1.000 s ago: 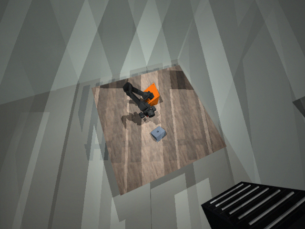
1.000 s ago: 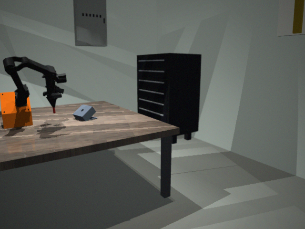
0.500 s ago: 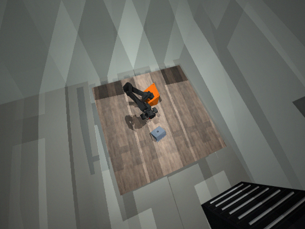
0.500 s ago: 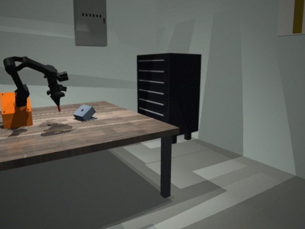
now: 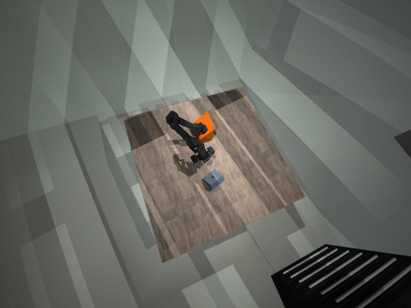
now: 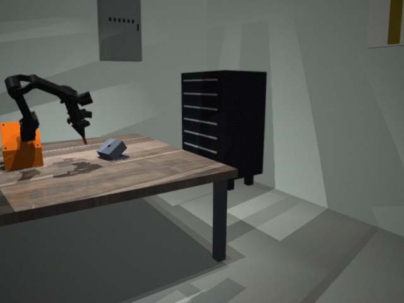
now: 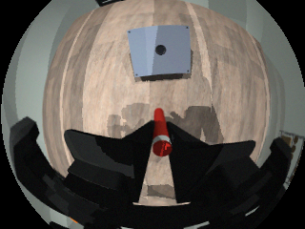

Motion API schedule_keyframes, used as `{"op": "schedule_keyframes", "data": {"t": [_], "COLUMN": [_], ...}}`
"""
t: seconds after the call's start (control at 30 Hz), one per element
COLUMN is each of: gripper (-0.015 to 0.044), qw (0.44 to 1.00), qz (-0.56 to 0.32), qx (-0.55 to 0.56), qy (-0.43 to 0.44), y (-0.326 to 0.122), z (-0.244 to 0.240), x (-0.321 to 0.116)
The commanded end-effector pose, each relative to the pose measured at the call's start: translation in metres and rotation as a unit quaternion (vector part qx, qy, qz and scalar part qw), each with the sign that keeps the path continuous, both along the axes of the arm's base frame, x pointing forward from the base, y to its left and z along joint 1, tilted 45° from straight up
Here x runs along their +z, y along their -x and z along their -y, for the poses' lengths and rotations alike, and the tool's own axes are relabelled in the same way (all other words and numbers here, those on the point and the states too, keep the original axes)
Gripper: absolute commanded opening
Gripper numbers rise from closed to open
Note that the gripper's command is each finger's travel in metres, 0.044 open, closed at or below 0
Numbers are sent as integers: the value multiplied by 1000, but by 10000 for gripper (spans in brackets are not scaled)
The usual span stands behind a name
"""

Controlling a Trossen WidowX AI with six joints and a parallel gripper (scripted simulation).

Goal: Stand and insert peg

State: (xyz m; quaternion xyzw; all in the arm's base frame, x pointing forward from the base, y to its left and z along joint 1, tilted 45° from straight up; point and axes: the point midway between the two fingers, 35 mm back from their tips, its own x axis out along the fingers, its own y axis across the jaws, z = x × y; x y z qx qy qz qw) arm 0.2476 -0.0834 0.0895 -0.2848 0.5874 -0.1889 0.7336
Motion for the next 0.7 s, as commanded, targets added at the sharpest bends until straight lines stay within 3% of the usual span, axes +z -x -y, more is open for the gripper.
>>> {"op": "schedule_keyframes", "data": {"t": [0.0,0.67], "gripper": [0,0], "qw": [1000,993], "qz": [16,98], "qx": [10,52], "qy": [-7,-29], "y": [-9,-50], "z": [-3,-16], "x": [1,13]}}
